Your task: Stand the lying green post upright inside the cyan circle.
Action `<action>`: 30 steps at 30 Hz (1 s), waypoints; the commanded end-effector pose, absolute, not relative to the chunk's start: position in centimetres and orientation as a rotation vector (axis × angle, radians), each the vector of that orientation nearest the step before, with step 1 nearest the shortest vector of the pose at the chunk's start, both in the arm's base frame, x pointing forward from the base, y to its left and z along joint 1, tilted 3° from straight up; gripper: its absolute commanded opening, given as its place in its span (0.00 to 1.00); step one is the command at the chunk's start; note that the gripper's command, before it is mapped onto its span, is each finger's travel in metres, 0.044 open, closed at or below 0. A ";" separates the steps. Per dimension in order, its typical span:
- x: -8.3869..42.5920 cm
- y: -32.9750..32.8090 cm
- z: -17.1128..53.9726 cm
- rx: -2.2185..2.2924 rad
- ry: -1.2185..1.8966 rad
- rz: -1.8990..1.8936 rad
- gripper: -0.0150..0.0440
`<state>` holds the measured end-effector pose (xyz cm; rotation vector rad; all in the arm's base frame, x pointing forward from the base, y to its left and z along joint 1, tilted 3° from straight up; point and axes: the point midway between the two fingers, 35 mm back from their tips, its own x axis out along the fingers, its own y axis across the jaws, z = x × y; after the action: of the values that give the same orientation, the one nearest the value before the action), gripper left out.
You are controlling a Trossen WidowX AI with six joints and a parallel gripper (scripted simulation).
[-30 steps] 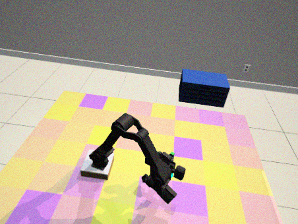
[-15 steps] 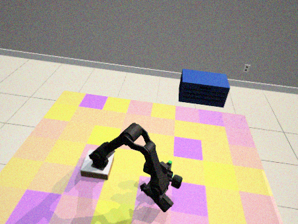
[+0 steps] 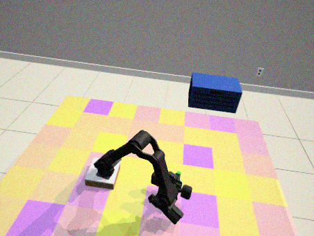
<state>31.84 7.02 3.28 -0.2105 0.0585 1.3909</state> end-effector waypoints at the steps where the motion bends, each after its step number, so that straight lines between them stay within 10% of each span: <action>1: 31.7 7.1 3.1 -0.205 0.066 1.393 0.29; 15: 31.7 7.1 3.1 -0.205 0.066 1.393 0.92; 30: 31.3 7.3 11.4 -0.138 0.065 1.376 0.93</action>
<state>31.34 7.25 10.47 -0.1477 0.0634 1.3783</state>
